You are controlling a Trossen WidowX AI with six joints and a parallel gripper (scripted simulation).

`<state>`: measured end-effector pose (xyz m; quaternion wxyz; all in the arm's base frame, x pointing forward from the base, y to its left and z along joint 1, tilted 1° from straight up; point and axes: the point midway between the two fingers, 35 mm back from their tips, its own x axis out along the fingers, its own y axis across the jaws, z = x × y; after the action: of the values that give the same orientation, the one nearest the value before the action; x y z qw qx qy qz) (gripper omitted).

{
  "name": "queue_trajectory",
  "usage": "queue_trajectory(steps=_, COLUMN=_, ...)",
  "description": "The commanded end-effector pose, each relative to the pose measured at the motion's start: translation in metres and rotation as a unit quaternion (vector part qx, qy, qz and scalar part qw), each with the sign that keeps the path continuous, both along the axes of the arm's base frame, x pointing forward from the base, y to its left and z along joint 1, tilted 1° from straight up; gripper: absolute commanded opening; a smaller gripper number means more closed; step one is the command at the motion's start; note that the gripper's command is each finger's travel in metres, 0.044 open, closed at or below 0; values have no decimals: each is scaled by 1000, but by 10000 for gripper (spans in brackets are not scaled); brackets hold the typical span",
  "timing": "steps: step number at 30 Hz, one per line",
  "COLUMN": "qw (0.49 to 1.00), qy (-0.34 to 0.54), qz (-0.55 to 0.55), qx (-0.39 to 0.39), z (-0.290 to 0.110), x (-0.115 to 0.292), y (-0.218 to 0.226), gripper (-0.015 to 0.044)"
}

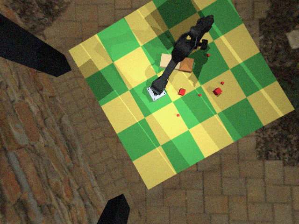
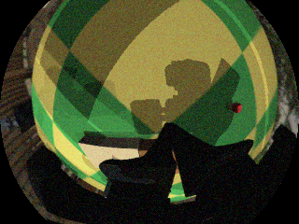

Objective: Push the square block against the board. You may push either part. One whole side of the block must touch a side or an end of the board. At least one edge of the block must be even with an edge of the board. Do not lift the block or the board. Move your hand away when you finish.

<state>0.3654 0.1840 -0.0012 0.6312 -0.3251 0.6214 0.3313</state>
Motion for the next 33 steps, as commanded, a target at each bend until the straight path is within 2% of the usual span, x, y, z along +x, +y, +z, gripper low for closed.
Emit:
queue_trajectory(steps=1, qw=1000, qy=-5, qz=-1, qx=1, z=15, x=1, y=0, gripper=0)
queue_trajectory(steps=4, qw=1000, qy=-8, qz=0, qx=4, z=12, x=2, y=-1, gripper=0)
queue_trajectory(steps=8, qw=1000, qy=-7, qz=0, qx=1, z=16, x=-13, y=-41, gripper=0)
queue_trajectory(steps=19, qw=1000, qy=0, qz=-2, qx=-6, z=10, x=-98, y=-150, gripper=0)
queue_trajectory(steps=25, qw=1000, qy=0, qz=-2, qx=-7, z=6, x=-104, y=-155, gripper=0)
queue_trajectory(steps=29, qw=1000, qy=0, qz=-2, qx=-7, z=-38, x=-104, y=-155, gripper=0)
queue_trajectory(steps=33, qw=1000, qy=1, qz=-2, qx=-7, z=-47, x=-105, y=-155, gripper=0)
